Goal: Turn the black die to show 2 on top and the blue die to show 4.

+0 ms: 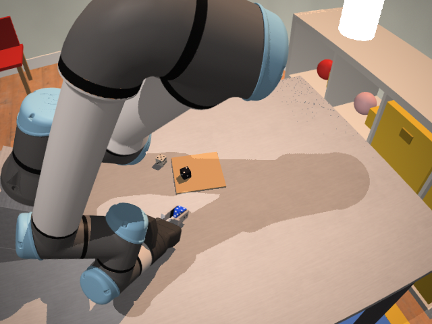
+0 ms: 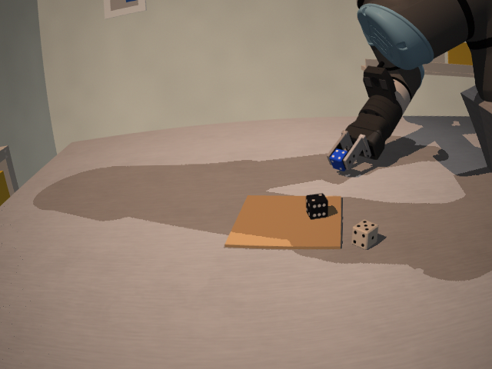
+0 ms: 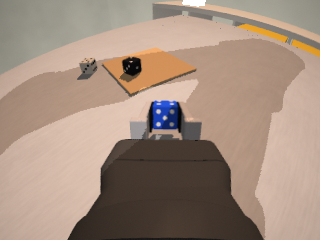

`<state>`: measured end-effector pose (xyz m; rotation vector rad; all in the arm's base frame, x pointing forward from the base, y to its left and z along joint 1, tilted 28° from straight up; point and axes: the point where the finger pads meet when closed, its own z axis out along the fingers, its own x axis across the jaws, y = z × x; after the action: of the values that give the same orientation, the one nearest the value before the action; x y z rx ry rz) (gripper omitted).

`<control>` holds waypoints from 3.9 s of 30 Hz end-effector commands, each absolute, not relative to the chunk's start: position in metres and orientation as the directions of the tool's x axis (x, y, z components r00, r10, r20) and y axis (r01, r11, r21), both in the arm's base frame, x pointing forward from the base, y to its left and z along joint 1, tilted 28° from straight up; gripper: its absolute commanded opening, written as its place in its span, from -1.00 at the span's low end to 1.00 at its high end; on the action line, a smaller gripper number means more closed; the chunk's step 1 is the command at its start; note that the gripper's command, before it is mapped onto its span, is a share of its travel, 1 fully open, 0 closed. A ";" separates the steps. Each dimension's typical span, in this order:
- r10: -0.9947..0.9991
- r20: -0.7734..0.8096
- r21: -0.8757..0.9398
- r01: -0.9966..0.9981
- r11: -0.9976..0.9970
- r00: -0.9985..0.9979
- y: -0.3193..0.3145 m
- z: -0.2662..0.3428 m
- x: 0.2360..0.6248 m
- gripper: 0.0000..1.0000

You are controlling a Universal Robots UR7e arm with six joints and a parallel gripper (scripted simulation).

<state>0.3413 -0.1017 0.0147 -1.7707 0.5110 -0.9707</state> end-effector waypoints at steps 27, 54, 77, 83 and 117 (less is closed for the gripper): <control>-0.717 0.377 -0.911 0.095 -0.401 0.587 -0.102 0.010 0.344 -0.02; -0.717 0.377 -0.911 0.095 -0.401 0.587 -0.103 0.006 0.346 -0.02; -0.717 0.377 -0.911 0.095 -0.401 0.587 -0.103 0.006 0.346 0.09; -0.717 0.377 -0.911 0.095 -0.401 0.587 -0.103 0.006 0.346 0.21; -0.717 0.377 -0.911 0.095 -0.401 0.587 -0.103 0.006 0.346 0.57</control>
<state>0.3458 -0.1026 0.0061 -1.7707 0.5110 -0.9707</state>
